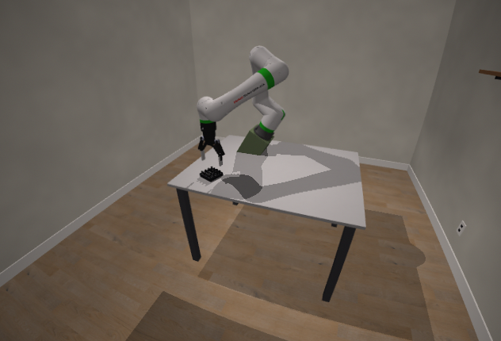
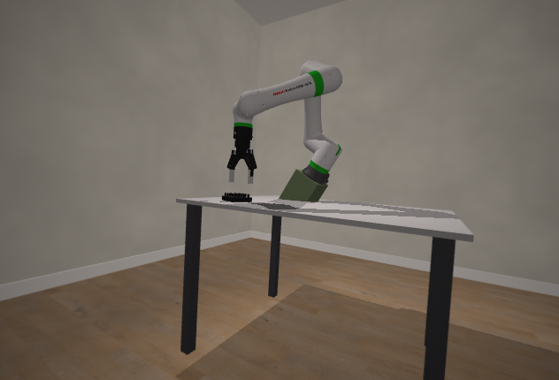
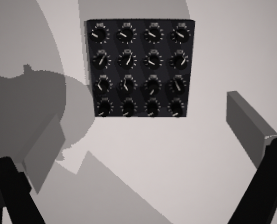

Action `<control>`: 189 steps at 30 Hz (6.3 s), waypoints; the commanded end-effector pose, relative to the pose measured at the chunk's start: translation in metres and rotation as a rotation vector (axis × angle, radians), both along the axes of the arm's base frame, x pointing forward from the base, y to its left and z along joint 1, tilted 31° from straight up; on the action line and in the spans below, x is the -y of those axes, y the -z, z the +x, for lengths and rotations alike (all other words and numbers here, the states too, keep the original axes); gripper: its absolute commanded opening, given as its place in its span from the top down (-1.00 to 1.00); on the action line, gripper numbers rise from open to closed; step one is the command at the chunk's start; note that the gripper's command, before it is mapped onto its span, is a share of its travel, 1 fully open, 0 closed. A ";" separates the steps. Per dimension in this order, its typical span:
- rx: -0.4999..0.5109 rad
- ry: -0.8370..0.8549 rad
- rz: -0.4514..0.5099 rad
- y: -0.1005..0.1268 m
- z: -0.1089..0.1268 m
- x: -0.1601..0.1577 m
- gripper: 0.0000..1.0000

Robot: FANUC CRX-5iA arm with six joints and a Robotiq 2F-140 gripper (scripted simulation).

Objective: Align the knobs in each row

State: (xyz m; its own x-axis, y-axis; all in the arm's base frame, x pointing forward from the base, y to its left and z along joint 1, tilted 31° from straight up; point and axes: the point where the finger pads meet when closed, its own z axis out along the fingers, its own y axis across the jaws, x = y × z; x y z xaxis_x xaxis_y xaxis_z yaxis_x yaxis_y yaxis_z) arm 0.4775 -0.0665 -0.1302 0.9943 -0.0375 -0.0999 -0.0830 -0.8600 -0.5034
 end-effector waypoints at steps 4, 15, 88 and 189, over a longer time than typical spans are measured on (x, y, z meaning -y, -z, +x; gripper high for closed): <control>0.000 0.000 0.000 0.000 0.000 0.000 -1.00; 0.000 0.000 0.000 0.000 0.000 0.000 -1.00; -0.001 0.000 -0.001 -0.009 -0.051 -0.007 -1.00; -0.050 0.082 -0.008 -0.012 0.002 0.021 0.77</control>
